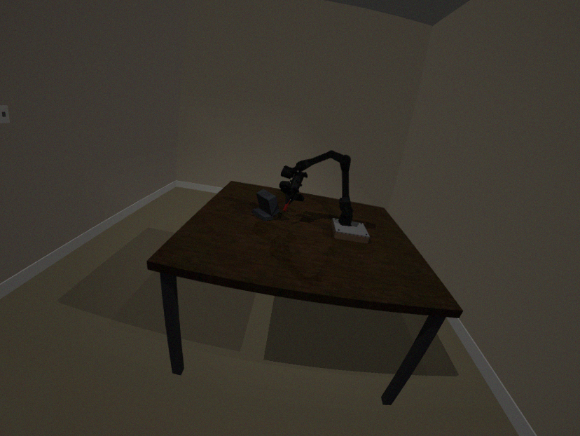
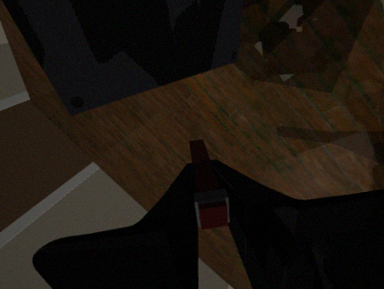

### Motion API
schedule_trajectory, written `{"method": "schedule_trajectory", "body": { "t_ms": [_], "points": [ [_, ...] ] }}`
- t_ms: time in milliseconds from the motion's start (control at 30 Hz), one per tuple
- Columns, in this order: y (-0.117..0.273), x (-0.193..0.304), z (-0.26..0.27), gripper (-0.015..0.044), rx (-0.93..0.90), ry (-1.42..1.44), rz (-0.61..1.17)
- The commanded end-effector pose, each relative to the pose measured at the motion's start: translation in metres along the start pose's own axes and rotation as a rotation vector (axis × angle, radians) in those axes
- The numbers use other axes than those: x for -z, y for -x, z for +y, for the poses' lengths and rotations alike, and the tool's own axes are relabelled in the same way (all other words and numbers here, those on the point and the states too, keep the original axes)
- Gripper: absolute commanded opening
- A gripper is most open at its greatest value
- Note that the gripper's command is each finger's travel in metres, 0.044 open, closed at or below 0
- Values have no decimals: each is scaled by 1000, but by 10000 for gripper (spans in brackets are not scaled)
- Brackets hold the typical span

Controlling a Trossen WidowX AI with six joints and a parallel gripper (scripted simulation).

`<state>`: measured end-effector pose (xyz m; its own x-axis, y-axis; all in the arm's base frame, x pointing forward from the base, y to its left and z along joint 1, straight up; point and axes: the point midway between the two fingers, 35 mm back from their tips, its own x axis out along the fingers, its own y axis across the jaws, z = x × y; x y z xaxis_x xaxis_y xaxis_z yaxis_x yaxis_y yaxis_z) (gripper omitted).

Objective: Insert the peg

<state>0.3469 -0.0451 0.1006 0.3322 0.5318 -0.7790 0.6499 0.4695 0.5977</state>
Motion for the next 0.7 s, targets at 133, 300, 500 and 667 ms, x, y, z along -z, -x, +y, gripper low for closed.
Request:
{"method": "schedule_trajectory", "body": {
  "t_ms": [133, 300, 500, 667],
  "points": [
    [5, -7, -5, 0, -46, -2, -5],
    [9, -11, -8, 0, -72, -3, -13],
    [14, -16, -11, 0, -104, -3, -23],
    [18, -21, -14, 0, -130, -3, -32]
  ]
}}
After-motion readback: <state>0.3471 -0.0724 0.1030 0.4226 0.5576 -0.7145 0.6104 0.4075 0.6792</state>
